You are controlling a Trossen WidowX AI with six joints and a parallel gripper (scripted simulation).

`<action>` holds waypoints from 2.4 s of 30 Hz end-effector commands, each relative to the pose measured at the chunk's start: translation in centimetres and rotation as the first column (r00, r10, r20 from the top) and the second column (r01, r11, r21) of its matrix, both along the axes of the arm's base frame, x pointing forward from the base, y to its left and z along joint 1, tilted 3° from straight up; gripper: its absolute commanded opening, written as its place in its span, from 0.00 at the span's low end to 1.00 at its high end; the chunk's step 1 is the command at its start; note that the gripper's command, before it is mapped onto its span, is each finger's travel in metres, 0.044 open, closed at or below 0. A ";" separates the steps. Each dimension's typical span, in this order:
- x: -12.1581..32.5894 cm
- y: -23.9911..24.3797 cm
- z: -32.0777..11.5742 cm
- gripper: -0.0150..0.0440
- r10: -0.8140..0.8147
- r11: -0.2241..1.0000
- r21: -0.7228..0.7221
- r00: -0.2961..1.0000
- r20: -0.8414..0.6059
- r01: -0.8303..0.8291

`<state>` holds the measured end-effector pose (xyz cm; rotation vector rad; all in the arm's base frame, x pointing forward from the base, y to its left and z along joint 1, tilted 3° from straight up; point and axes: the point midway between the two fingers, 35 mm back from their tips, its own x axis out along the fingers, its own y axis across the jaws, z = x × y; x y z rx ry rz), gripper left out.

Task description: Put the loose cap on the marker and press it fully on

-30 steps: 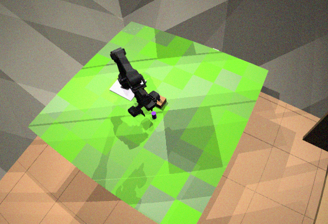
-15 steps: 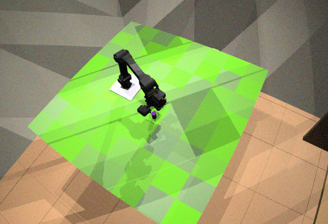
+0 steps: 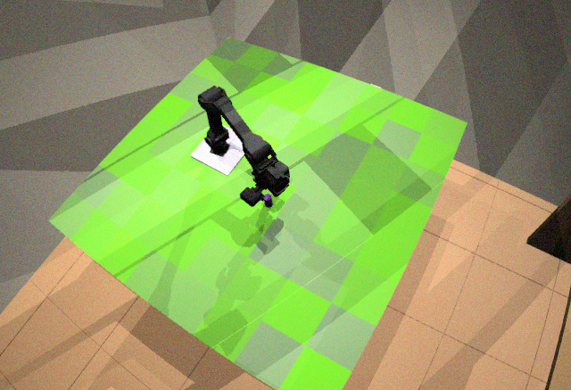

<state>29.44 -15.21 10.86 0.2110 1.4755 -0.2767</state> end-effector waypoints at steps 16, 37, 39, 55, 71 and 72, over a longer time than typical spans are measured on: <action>0.1 -0.2 -3.2 0.67 0.000 1.000 -0.002 1.000 -0.008 0.000; 0.1 -0.3 -4.7 0.44 0.000 1.000 -0.001 1.000 -0.008 0.000; 0.1 -0.2 -4.7 0.41 0.000 1.000 -0.001 1.000 -0.008 0.000; 0.0 -0.1 -1.4 0.25 0.000 1.000 -0.001 1.000 -0.008 0.000; -0.2 0.7 1.7 0.25 0.000 1.000 -0.001 1.000 -0.008 0.000; -0.2 1.1 1.8 0.25 0.000 1.000 0.000 1.000 -0.008 0.000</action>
